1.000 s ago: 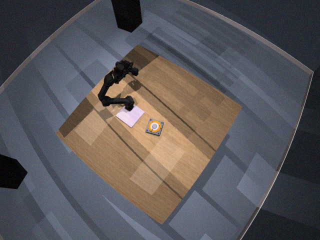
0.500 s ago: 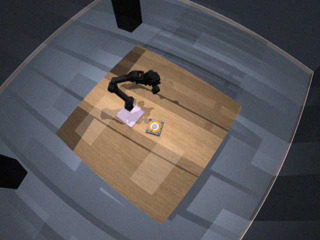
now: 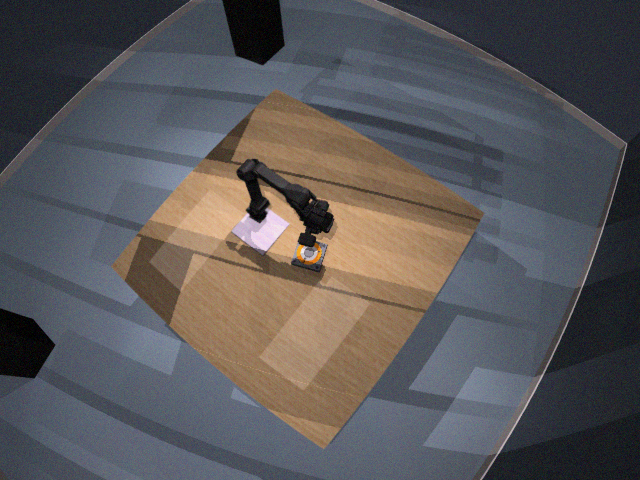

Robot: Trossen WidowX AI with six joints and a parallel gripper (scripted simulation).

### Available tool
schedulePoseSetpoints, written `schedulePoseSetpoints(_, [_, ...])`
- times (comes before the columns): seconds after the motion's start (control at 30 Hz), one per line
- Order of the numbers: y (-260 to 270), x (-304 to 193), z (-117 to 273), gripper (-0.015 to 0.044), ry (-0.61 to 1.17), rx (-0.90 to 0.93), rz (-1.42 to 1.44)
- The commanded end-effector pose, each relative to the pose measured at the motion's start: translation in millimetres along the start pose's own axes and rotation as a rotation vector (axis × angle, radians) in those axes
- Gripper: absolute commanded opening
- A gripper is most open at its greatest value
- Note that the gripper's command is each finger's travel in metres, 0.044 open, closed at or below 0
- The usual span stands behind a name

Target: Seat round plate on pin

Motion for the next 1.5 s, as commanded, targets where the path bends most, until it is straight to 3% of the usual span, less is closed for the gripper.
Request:
schedulePoseSetpoints(0.0, [-40, -35, -27, 0.0000, 0.132, -0.023, -0.126])
schedulePoseSetpoints(0.13, [-75, -87, -53, 0.0000, 0.283, -0.021, -0.279])
schedulePoseSetpoints(0.33, [-77, -89, -57, 0.0000, 0.290, -0.020, -0.287])
schedulePoseSetpoints(0.67, [-78, -101, -100, 0.0000, 0.290, -0.020, -0.287])
schedulePoseSetpoints(1.47, [-89, -86, -107, 0.0000, 0.289, -0.020, -0.287])
Point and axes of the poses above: the point midway between the two fingers, 35 mm back from their tips, its own z axis back along the fingers, its own y axis across the jaws, x = y × z, the point moved 2 cm from there along z, back along the fingers, and after that the axes turned 14 degrees about z, right-handed, at the moved point
